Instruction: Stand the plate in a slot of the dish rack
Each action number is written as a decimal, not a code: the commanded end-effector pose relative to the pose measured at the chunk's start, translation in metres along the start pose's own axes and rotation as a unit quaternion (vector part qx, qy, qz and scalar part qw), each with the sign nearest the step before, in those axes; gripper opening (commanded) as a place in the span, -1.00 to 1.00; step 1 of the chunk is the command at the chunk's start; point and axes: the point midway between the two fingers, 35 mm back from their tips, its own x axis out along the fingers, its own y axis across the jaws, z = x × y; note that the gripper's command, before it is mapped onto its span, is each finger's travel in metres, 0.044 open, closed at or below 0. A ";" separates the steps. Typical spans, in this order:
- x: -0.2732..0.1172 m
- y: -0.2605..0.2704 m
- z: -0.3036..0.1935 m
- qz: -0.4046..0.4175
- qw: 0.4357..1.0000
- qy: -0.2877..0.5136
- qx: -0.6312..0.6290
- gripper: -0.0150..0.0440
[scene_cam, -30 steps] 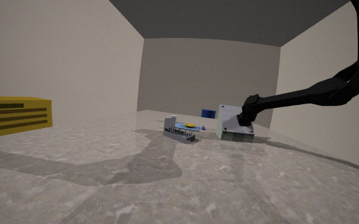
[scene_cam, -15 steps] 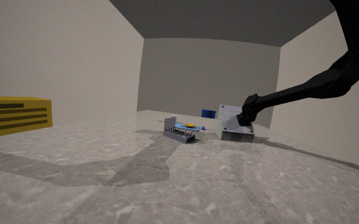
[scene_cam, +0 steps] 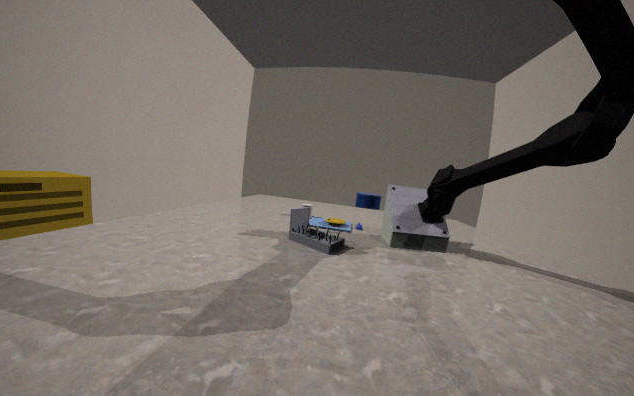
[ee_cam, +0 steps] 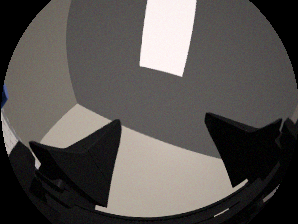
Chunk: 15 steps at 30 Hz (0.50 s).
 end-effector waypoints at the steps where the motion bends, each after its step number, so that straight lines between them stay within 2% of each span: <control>1: 0.002 0.000 0.020 -0.015 1.000 -0.020 -0.004 0.86; 6: 0.003 0.004 0.034 -0.022 0.999 -0.031 -0.020 0.86; 15: 0.007 0.022 0.094 -0.036 0.992 -0.087 -0.089 0.86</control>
